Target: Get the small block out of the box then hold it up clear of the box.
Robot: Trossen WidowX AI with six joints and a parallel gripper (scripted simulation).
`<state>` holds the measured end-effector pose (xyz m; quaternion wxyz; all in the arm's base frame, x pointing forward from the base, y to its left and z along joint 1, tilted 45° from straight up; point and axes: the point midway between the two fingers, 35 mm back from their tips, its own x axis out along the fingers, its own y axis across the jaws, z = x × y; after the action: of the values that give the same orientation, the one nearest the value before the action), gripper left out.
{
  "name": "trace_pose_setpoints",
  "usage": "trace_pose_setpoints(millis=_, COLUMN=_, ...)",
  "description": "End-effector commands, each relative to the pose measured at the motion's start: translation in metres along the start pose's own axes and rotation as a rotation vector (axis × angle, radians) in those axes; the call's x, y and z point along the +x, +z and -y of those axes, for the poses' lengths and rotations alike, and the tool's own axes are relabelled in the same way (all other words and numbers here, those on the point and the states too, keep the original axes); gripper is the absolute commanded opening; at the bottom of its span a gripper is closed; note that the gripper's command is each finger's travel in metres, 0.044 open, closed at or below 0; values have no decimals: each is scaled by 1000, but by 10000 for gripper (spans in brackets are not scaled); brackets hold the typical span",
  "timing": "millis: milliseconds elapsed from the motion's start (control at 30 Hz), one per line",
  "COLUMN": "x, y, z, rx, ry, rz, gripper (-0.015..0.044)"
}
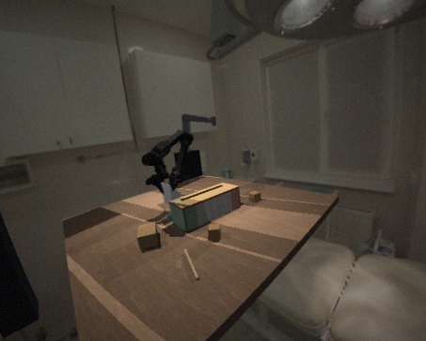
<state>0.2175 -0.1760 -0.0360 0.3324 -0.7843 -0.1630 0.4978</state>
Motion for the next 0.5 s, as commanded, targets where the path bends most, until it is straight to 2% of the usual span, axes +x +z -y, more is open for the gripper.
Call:
trace_pose_setpoints(millis=0, x=12, y=4, z=0, rx=20, ry=-8, rz=-2, gripper=285)
trace_pose_setpoints(millis=133, x=70, y=27, z=4, rx=20, ry=-9, rz=-2, gripper=285)
trace_pose_setpoints(millis=200, x=86, y=37, z=8, rx=20, ry=-12, rz=-3, gripper=285)
trace_pose_setpoints(millis=467, x=88, y=38, z=8, rx=20, ry=-13, rz=-3, gripper=285)
